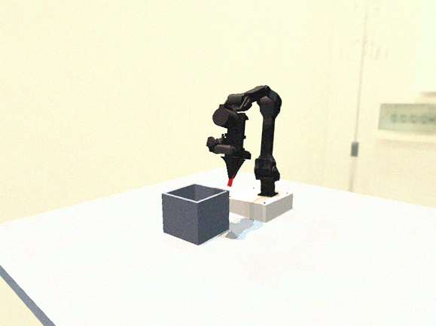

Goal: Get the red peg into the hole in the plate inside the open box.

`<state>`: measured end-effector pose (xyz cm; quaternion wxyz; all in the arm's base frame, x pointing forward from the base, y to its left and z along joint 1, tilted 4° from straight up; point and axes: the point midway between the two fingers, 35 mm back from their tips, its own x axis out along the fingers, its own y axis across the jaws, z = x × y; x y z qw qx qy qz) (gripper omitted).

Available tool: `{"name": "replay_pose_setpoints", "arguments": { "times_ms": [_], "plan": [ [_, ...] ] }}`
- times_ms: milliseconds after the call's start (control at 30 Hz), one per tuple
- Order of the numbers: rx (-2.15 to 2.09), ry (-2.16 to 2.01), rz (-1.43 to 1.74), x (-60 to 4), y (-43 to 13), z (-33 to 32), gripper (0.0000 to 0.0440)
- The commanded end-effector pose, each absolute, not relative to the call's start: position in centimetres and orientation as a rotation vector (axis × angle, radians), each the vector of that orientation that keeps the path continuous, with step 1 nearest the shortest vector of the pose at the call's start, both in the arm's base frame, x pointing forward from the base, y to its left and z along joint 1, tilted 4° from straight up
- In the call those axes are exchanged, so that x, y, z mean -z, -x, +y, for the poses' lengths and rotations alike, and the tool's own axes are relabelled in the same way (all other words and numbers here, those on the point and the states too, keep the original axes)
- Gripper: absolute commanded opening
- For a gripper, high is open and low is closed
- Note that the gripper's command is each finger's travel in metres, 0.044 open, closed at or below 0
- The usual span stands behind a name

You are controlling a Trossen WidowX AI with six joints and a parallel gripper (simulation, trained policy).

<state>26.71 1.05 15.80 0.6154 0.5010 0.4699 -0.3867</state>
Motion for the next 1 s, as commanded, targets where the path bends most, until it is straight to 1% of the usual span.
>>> {"name": "replay_pose_setpoints", "arguments": {
  "times_ms": [0, 633, 967],
  "plan": [
    [0.903, -1.143, 1.078, -15.9, -27.0, 0.2, 0.0],
    [0.966, -1.127, 1.095, -15.1, -28.5, -4.3, 0.0],
    [0.986, -1.121, 1.114, -13.5, -29.4, -6.3, 0.0]
  ]
}}
